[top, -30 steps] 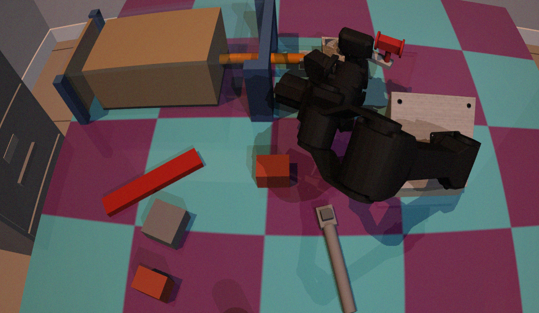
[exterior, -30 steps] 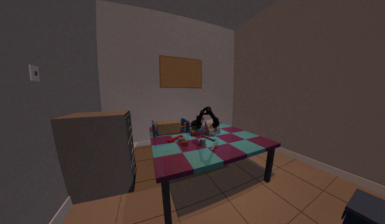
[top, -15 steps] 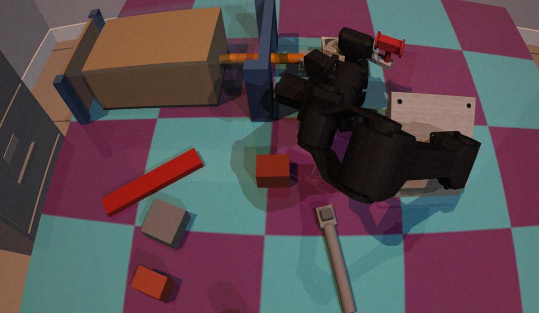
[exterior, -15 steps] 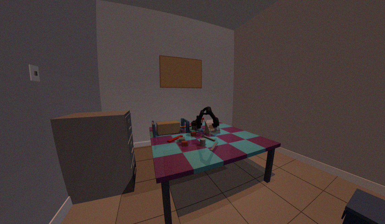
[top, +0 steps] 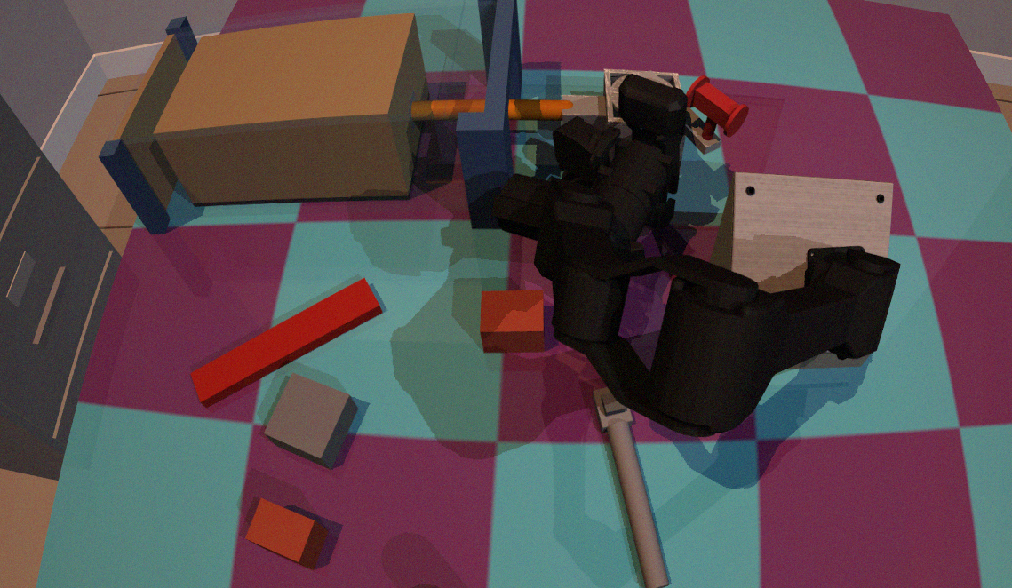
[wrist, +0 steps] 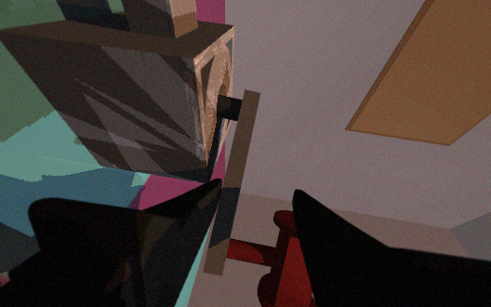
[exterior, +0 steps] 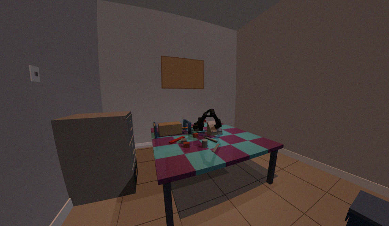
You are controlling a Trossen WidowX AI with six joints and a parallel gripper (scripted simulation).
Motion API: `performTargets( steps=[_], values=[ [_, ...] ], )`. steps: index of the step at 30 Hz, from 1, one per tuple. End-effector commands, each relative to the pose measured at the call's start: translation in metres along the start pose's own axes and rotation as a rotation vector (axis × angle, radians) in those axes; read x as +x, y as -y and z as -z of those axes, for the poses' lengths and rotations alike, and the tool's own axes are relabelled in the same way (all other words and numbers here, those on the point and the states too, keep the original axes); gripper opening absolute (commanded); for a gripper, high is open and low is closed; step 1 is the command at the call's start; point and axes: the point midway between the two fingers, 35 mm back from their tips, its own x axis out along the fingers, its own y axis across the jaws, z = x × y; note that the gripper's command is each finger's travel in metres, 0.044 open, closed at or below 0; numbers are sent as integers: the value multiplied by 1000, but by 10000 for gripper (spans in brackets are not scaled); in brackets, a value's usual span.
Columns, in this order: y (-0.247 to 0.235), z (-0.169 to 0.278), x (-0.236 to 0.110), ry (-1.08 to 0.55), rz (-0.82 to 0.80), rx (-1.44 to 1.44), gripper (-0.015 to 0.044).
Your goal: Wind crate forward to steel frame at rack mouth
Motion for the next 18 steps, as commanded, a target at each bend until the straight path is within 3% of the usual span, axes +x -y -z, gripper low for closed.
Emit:
performTargets(
  steps=[1, 4, 11, 18],
  values=[
    [3, -2, -52, 16, 5, 15, 240],
    [3, 3, -73, 12, 11, 16, 240],
    [11, 1, -73, 15, 8, 15, 240],
    [93, 1, -72, 25, 15, 10, 240]
  ],
)
